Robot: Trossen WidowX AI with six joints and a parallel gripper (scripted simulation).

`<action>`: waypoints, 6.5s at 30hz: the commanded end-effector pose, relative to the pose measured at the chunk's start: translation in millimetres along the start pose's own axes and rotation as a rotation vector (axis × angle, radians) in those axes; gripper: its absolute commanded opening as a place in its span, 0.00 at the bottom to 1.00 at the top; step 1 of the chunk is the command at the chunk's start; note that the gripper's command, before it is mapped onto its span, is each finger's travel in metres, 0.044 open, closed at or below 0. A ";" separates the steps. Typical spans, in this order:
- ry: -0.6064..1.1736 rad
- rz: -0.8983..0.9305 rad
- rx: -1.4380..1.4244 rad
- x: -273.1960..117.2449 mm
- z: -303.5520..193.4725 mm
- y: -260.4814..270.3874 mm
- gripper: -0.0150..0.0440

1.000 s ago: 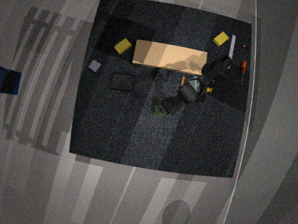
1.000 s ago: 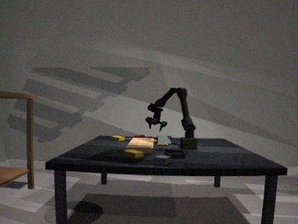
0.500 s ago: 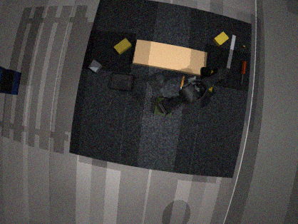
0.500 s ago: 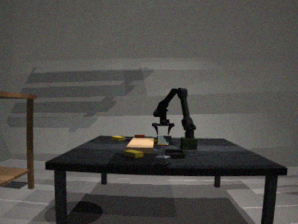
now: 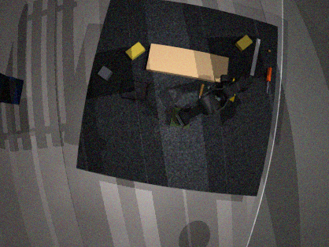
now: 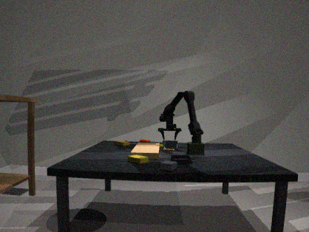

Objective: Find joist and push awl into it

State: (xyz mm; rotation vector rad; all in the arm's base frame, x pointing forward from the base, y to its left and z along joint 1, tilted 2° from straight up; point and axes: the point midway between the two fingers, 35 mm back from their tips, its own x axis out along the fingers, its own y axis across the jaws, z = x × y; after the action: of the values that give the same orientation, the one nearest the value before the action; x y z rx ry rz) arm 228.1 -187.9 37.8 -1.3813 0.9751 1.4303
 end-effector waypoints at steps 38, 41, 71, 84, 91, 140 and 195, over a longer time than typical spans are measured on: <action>-0.009 -0.001 -0.004 47.0 -2.1 0.5 0.88; -0.009 -0.001 -0.004 47.0 -2.1 0.5 0.84; -0.009 -0.001 -0.004 -13.0 3.3 0.5 0.25; 0.040 0.003 -0.004 -10.9 4.8 0.6 0.25; 0.077 0.004 -0.003 -9.5 5.8 0.7 0.25; 0.330 0.009 -0.001 -4.7 12.7 0.8 0.25; 0.667 0.006 0.002 0.1 21.0 0.5 0.25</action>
State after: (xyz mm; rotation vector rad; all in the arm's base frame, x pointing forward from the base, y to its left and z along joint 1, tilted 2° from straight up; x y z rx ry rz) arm 220.7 -167.5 36.3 -1.8841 1.3706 1.0063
